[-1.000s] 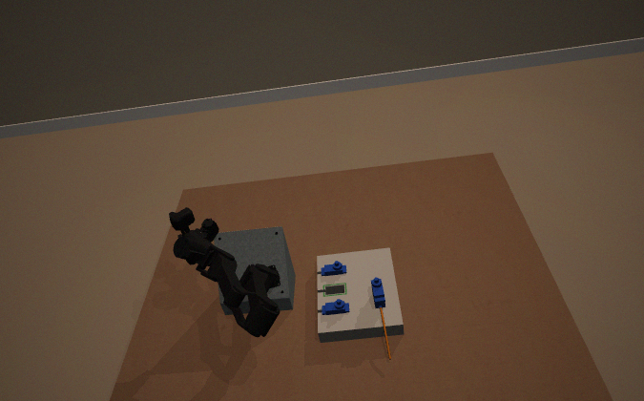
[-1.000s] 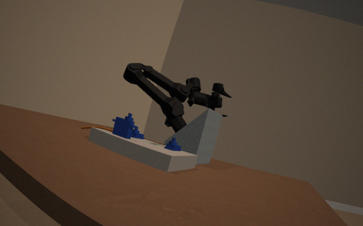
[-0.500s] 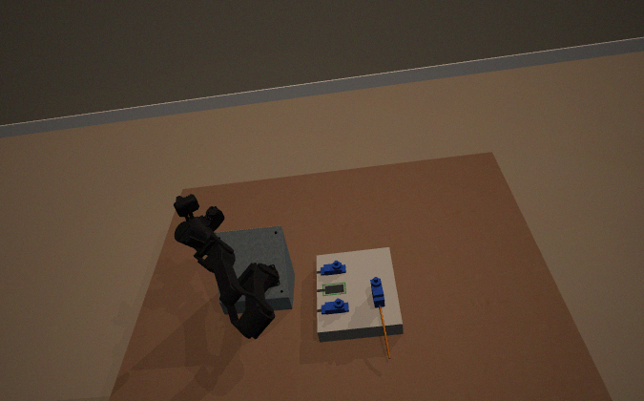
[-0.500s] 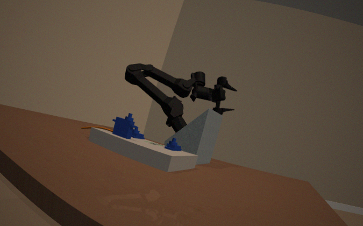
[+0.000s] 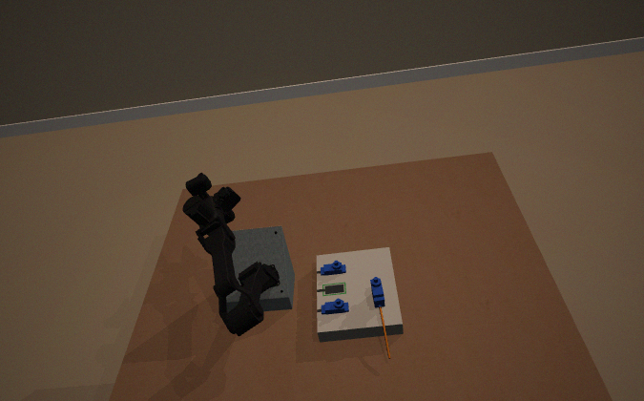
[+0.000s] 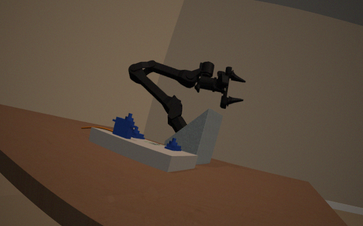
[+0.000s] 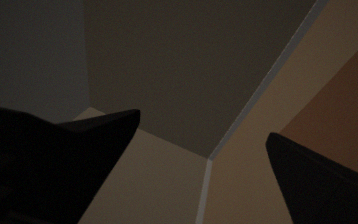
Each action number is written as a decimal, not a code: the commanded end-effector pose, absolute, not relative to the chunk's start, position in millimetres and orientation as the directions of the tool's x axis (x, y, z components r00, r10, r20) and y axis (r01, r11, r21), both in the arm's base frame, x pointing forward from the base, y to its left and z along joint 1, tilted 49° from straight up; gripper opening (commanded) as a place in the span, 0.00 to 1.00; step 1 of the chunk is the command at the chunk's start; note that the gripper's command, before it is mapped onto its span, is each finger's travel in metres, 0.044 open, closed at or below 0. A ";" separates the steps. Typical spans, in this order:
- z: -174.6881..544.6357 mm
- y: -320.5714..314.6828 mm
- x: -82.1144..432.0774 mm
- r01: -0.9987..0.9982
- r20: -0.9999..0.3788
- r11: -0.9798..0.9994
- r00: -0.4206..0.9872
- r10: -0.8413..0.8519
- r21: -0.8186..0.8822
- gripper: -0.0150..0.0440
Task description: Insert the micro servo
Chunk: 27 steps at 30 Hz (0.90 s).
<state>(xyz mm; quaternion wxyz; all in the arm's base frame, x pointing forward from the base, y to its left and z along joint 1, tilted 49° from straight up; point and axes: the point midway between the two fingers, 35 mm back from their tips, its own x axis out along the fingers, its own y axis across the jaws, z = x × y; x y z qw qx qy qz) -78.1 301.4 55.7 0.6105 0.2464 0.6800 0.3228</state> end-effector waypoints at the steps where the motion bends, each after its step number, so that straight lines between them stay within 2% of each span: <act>1: 53.5 309.2 -55.2 -0.109 -0.697 0.689 -0.057 0.715 0.716 1.00; 16: 49.4 316.3 16.2 -0.197 -0.757 0.770 0.152 0.635 0.607 1.00; 27: 45.1 306.5 83.3 -0.295 -0.815 0.865 0.312 0.488 0.405 1.00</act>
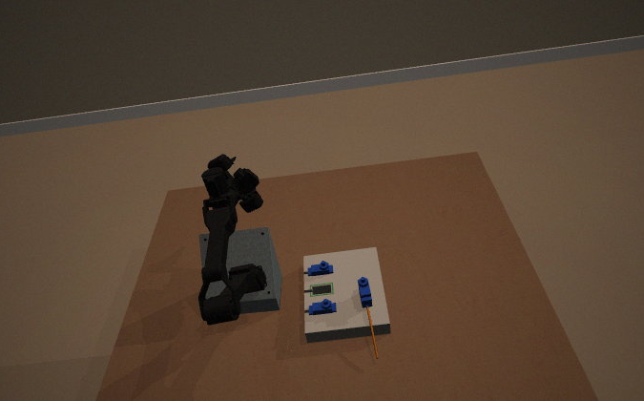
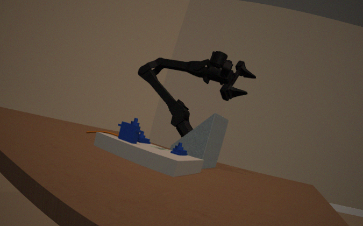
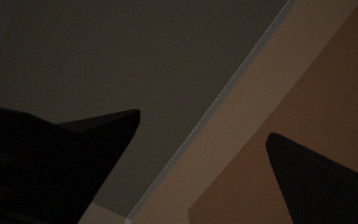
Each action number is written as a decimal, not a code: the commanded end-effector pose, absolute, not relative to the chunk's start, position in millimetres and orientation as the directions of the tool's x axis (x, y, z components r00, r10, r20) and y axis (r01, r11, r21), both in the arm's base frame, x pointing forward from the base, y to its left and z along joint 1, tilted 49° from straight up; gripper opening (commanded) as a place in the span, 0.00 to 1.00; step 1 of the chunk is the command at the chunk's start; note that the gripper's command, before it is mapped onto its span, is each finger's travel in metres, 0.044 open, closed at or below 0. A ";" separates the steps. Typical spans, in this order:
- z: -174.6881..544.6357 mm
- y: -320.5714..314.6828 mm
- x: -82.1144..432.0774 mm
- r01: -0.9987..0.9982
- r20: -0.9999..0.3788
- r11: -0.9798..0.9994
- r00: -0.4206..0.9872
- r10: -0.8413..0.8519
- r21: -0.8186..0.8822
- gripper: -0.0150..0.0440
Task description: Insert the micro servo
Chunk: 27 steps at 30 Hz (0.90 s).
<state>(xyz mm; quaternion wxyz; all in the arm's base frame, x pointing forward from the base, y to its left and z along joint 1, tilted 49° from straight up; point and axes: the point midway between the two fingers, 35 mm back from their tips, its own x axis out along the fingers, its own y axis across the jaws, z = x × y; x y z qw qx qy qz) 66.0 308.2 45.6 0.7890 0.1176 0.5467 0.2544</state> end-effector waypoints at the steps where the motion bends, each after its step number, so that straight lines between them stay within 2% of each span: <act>1: 44.5 304.3 89.8 -0.300 -0.821 0.874 0.324 0.471 0.383 1.00; 14: 45.4 275.3 162.4 -0.378 -0.861 0.923 0.441 0.253 0.078 1.00; 27: 48.7 230.5 221.5 -0.433 -0.882 0.877 0.471 0.024 -0.207 1.00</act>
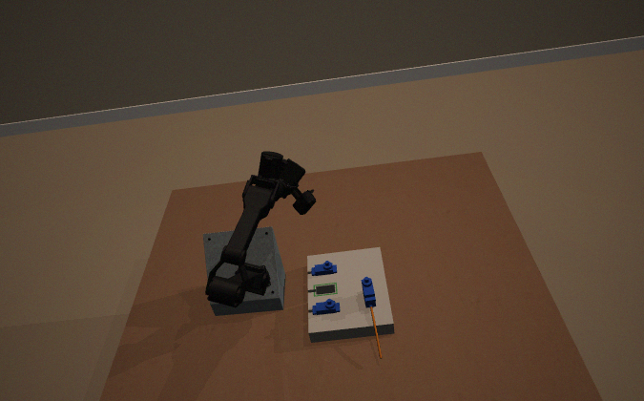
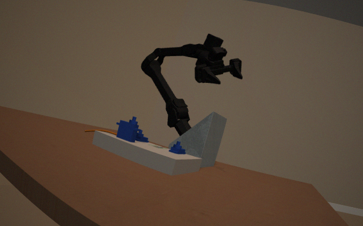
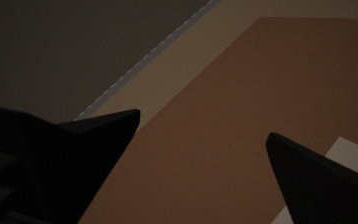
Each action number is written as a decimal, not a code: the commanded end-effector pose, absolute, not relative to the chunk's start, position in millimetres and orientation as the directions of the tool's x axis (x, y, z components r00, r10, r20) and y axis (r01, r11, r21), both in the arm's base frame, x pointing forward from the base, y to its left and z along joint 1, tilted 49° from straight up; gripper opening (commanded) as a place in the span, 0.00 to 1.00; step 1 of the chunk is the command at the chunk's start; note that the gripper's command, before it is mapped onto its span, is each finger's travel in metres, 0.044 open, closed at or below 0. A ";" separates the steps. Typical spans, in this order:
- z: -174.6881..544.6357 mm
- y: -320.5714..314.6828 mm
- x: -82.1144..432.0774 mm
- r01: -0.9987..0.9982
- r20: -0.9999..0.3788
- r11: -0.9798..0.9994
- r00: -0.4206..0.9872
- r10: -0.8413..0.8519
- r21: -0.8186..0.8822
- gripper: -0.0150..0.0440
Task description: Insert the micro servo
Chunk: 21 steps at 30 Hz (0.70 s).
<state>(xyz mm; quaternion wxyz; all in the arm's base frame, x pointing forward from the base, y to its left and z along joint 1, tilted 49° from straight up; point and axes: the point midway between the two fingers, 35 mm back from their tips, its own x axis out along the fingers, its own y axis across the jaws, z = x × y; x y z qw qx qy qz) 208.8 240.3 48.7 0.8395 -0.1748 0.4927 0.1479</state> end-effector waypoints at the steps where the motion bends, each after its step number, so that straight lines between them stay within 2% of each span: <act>1: 49.1 226.5 225.5 -0.438 -0.882 0.870 0.470 0.005 -0.229 1.00; 12: 55.0 172.9 267.4 -0.523 -0.876 0.731 0.430 -0.218 -0.438 1.00; 21: 62.1 125.6 292.0 -0.629 -0.856 0.581 0.354 -0.378 -0.516 1.00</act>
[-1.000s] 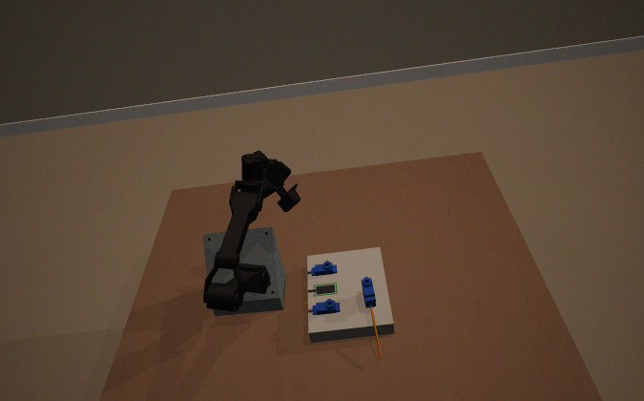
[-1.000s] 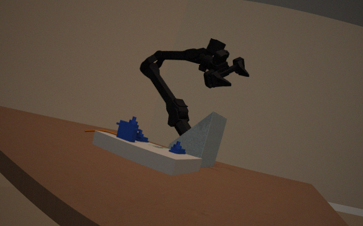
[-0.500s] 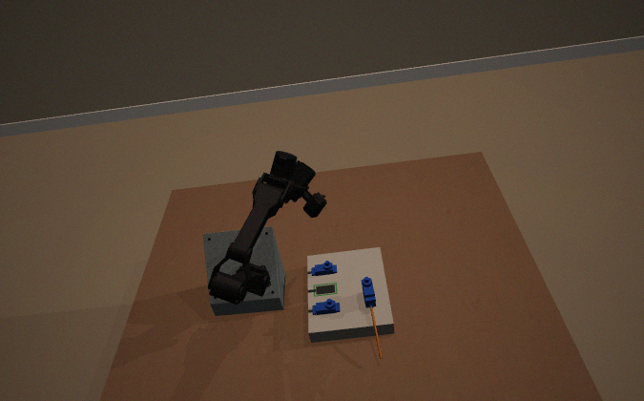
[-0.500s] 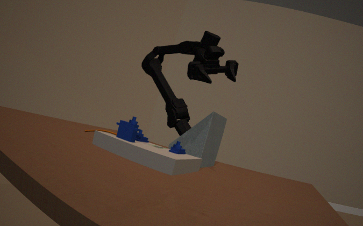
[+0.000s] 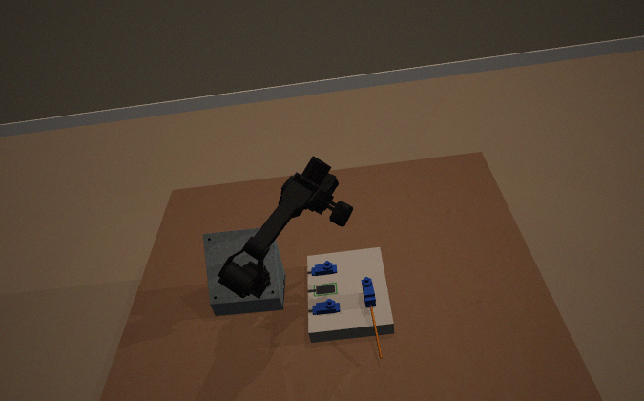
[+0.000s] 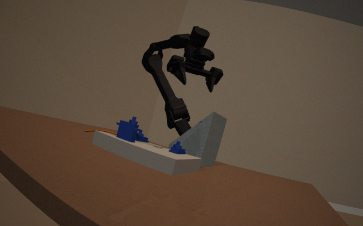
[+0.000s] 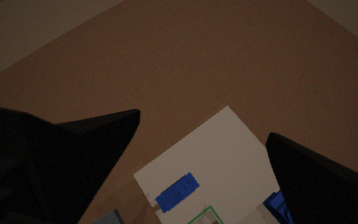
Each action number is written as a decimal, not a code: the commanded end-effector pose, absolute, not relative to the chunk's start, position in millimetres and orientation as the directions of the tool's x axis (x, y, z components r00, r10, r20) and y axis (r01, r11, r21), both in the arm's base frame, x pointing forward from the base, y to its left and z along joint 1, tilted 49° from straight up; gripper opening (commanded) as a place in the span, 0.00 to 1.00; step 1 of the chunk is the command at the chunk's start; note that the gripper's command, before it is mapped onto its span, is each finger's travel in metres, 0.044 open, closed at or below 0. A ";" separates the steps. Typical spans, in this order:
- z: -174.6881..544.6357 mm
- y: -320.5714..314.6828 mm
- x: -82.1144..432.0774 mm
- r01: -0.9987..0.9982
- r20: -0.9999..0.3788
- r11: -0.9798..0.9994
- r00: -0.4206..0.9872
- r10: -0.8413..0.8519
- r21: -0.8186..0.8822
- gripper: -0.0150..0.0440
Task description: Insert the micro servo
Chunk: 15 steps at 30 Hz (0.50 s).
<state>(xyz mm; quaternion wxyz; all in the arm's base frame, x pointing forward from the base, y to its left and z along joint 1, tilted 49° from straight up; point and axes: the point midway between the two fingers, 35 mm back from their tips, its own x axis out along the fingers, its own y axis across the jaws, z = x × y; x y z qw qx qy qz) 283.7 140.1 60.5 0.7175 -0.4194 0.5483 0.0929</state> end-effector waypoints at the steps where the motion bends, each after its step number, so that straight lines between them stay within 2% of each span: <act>1: 62.9 120.1 294.2 -0.639 -0.854 0.568 0.343 -0.392 -0.518 1.00; 15: 79.6 41.2 317.3 -0.834 -0.790 0.345 0.164 -0.590 -0.431 1.00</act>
